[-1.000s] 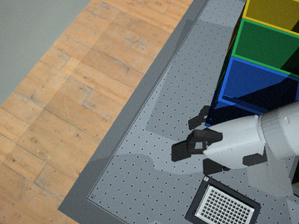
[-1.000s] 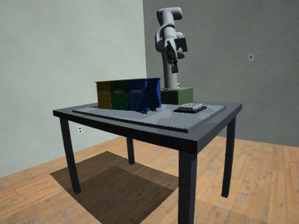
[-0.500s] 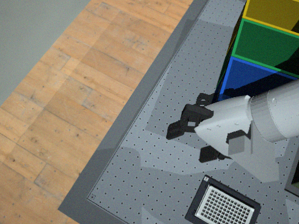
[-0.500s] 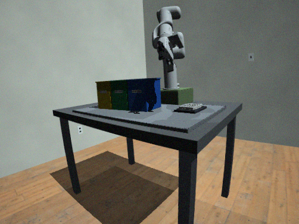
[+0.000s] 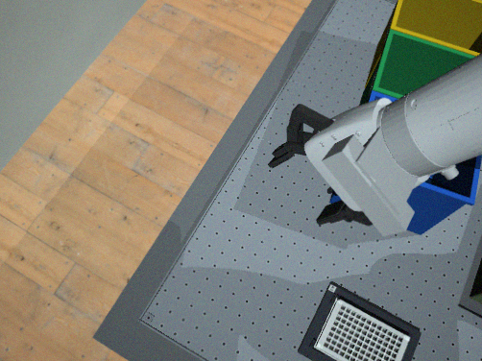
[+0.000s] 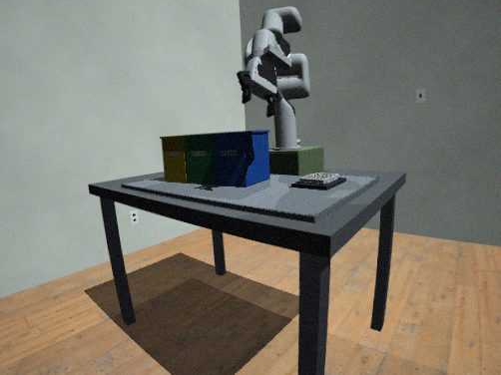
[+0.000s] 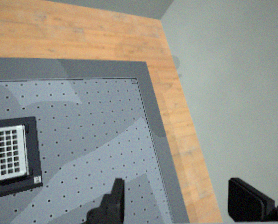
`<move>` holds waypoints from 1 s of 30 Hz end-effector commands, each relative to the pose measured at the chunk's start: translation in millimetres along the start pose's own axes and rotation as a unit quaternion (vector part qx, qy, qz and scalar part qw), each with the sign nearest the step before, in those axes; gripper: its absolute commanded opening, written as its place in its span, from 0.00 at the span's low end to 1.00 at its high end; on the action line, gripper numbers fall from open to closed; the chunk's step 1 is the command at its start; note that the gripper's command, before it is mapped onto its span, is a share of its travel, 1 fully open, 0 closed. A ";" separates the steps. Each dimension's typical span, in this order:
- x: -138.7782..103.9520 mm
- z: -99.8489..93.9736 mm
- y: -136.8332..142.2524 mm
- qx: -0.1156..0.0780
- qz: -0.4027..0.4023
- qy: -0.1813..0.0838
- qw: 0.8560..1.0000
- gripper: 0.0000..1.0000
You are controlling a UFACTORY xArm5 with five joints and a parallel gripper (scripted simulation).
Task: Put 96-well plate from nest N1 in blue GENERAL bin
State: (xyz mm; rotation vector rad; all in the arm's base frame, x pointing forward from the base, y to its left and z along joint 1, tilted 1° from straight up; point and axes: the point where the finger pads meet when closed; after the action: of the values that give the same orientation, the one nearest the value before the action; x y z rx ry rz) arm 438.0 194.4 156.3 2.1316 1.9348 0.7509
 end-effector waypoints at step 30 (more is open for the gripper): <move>-103.9 -62.5 41.6 0.077 0.395 -0.147 0.904 1.00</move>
State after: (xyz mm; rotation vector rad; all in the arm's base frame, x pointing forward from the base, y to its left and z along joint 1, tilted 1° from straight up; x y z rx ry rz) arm 443.8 87.7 193.9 2.8749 1.0960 0.3784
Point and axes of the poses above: the point where the finger pads meet when closed, its own z axis out along the fingers, its own y axis across the jaws, x = y × z, and after that the axes turned 5 degrees about -z, right-handed
